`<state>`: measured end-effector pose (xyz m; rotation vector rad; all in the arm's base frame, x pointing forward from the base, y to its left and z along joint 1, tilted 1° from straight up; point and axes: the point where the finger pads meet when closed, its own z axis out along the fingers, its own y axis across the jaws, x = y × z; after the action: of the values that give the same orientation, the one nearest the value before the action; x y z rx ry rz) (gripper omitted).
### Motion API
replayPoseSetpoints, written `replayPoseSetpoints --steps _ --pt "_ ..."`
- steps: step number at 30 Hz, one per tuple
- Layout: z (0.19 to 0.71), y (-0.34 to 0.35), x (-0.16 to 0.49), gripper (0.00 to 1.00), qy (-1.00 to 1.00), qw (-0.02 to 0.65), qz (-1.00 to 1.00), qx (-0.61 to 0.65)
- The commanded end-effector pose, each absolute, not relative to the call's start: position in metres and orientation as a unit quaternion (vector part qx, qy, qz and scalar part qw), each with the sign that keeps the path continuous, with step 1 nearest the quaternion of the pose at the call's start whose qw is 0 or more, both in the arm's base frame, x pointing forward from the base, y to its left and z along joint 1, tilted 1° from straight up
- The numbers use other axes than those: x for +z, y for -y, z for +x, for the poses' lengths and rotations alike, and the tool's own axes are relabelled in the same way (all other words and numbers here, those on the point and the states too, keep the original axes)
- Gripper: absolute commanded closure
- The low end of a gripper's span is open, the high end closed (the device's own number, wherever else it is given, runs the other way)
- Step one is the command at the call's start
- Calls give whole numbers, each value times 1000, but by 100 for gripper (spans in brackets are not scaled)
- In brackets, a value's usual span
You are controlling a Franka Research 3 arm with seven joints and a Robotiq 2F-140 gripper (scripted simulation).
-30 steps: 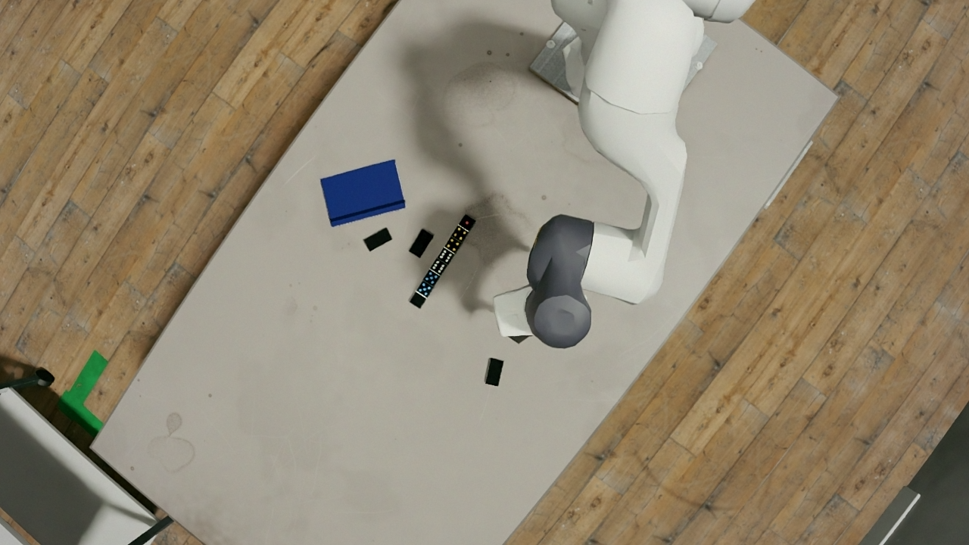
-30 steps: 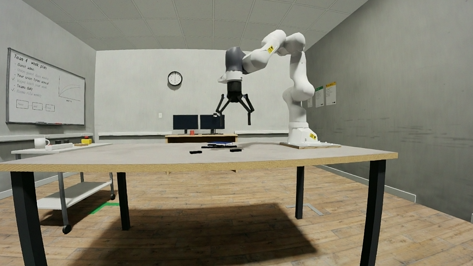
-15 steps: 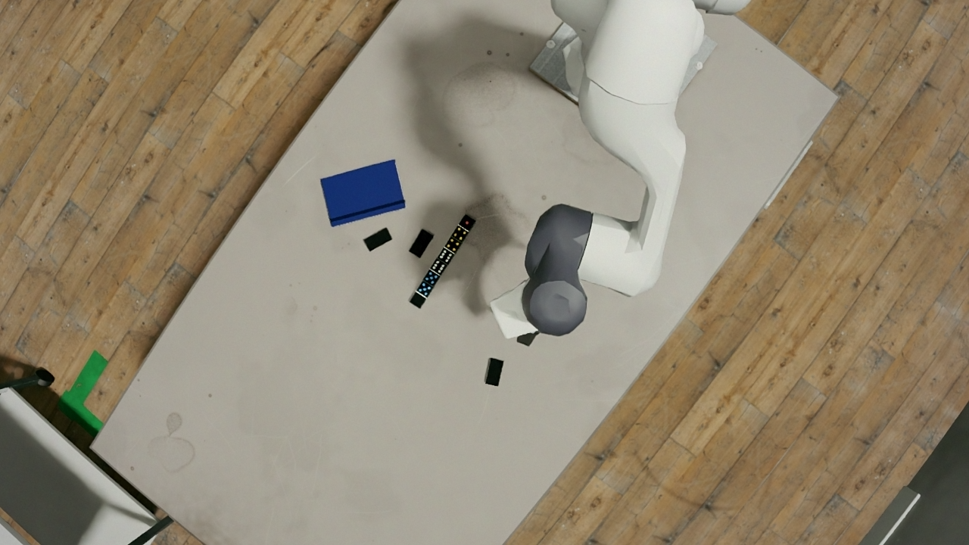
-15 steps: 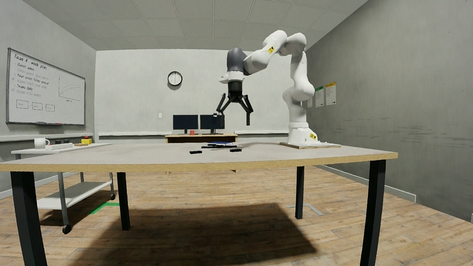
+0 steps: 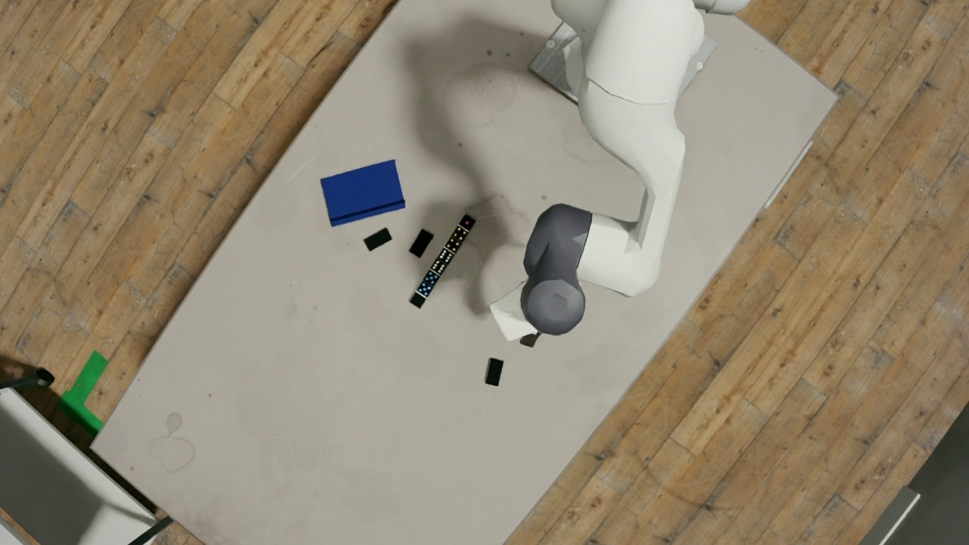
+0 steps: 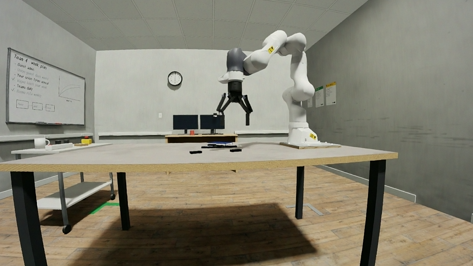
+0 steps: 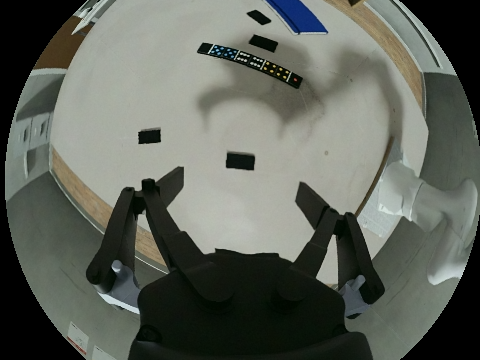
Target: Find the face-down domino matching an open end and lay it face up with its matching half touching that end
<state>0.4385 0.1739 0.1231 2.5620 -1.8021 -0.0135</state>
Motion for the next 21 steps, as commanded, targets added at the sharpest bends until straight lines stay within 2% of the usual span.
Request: replayPoseSetpoints --steps 1,21 --pt "439 -175 124 0 566 2 824 -4" --pt "438 -174 123 0 569 4 822 -5"
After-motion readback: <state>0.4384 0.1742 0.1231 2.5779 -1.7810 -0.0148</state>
